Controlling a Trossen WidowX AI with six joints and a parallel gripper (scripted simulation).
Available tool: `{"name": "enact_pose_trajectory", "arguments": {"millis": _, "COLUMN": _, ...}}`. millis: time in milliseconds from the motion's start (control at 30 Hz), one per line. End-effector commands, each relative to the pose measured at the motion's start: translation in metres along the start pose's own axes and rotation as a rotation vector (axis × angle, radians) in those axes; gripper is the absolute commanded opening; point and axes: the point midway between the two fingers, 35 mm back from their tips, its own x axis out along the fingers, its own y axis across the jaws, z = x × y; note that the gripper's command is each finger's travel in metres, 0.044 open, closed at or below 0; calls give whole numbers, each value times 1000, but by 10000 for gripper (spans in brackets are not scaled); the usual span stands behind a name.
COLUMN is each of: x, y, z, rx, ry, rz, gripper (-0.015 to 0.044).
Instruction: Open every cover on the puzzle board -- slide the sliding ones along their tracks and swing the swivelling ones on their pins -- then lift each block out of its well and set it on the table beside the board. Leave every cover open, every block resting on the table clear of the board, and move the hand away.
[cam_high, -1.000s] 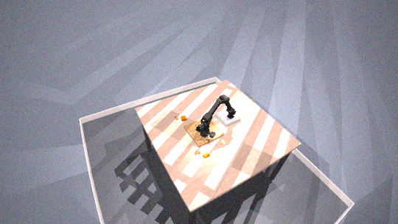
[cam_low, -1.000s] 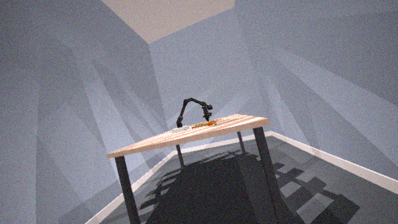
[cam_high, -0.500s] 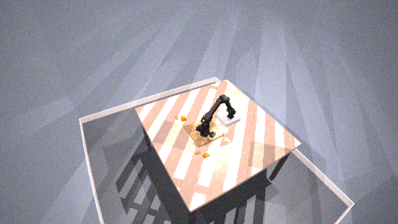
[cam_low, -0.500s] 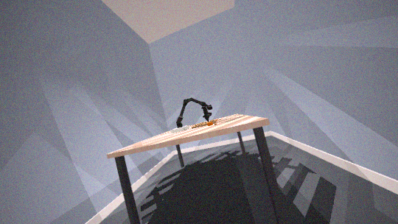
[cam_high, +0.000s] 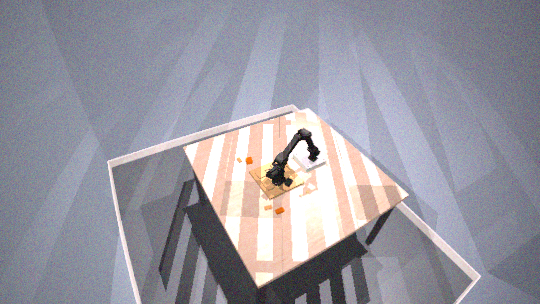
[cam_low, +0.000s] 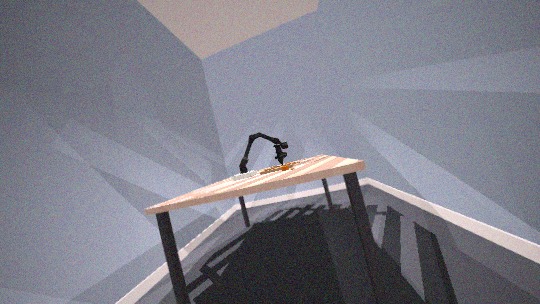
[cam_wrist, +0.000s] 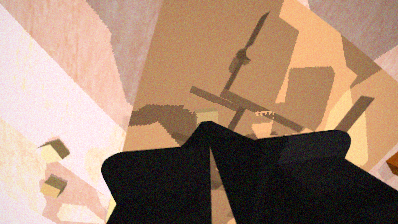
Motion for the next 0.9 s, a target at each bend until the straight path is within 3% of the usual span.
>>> {"name": "enact_pose_trajectory", "arguments": {"millis": 0, "x": -7, "y": -1, "z": 1, "rx": -5, "ry": -5, "rz": -4, "gripper": 0}}
{"name": "enact_pose_trajectory", "arguments": {"millis": 200, "x": -27, "y": -1, "z": 2, "rx": -2, "ry": -2, "rz": -2, "gripper": 144}}
{"name": "enact_pose_trajectory", "arguments": {"millis": 433, "x": -59, "y": -1, "z": 1, "rx": -5, "ry": -5, "rz": -4, "gripper": 144}}
{"name": "enact_pose_trajectory", "arguments": {"millis": 867, "x": -37, "y": -1, "z": 2, "rx": -5, "ry": -5, "rz": -4, "gripper": 144}}
